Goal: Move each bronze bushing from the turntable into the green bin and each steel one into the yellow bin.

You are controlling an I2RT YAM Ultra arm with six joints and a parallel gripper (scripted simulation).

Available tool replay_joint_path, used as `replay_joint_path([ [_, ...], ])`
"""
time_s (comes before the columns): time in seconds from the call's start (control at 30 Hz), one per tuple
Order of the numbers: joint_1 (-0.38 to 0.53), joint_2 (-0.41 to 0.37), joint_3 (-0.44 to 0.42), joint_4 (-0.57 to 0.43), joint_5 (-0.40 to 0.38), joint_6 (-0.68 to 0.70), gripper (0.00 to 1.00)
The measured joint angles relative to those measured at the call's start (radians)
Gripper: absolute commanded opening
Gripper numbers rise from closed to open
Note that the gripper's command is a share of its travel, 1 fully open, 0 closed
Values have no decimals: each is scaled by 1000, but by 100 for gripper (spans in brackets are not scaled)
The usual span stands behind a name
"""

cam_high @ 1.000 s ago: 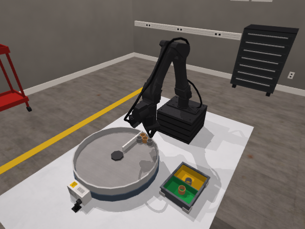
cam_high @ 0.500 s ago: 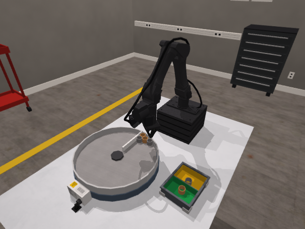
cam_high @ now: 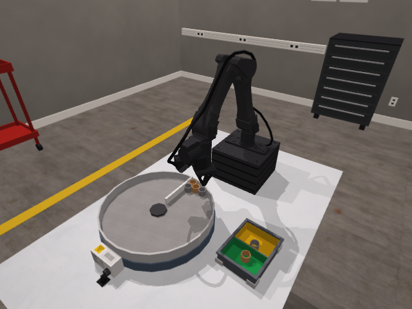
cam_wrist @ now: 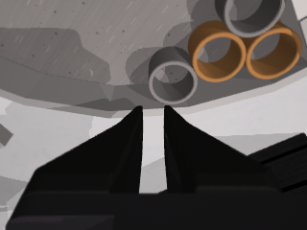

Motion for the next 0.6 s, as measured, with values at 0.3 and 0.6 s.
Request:
replay_joint_path([
  [0.3, 0, 0, 0, 0, 0, 0, 12],
  [0.6, 0, 0, 0, 0, 0, 0, 12],
])
